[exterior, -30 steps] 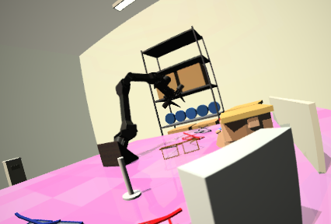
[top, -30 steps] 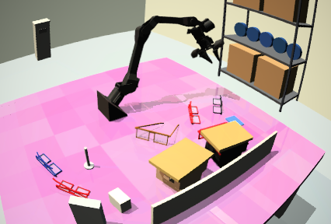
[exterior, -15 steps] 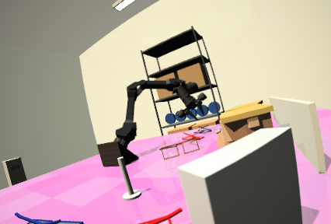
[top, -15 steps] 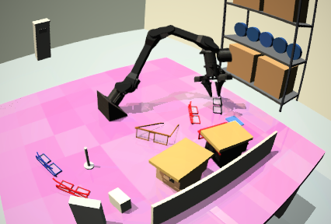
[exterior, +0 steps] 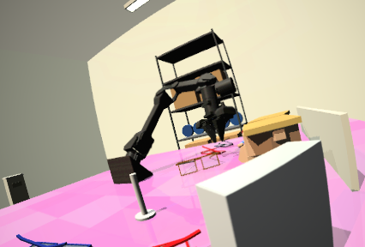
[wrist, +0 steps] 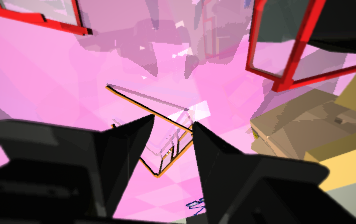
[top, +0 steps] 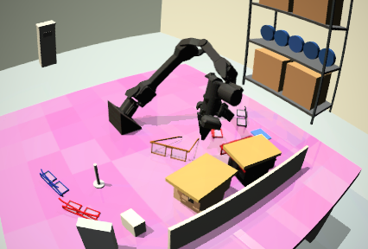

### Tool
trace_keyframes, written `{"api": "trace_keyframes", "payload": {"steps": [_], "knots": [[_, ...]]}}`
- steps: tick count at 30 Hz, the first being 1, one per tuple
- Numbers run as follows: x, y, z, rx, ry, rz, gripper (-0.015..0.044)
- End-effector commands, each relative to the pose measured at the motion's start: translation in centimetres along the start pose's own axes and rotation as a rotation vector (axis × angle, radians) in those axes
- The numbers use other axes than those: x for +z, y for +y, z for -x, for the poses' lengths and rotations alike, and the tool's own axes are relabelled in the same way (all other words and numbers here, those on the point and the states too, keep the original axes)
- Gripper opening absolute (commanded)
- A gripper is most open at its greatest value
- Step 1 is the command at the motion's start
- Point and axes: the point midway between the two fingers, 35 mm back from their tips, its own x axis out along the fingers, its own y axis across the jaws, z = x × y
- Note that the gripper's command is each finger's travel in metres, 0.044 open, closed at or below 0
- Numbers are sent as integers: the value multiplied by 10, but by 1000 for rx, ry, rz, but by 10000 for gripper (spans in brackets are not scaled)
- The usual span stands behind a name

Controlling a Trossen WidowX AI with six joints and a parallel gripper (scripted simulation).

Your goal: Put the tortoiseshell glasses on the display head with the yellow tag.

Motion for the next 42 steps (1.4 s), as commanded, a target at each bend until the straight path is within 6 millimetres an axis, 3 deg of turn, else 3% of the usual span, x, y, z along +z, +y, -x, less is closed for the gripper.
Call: {"api": "trace_keyframes", "payload": {"steps": [1,3,6,9,12,23,42], "knots": [[-50,-25,-6,117,-70,-223,200],[-73,-34,-8,166,-122,-330,200],[-83,-38,-8,183,-143,-368,200],[-83,-38,-8,183,-143,-368,200],[-83,-38,-8,183,-143,-368,121],[-82,-39,-11,183,-143,-368,120],[-78,-38,-42,182,-143,-368,120]]}}
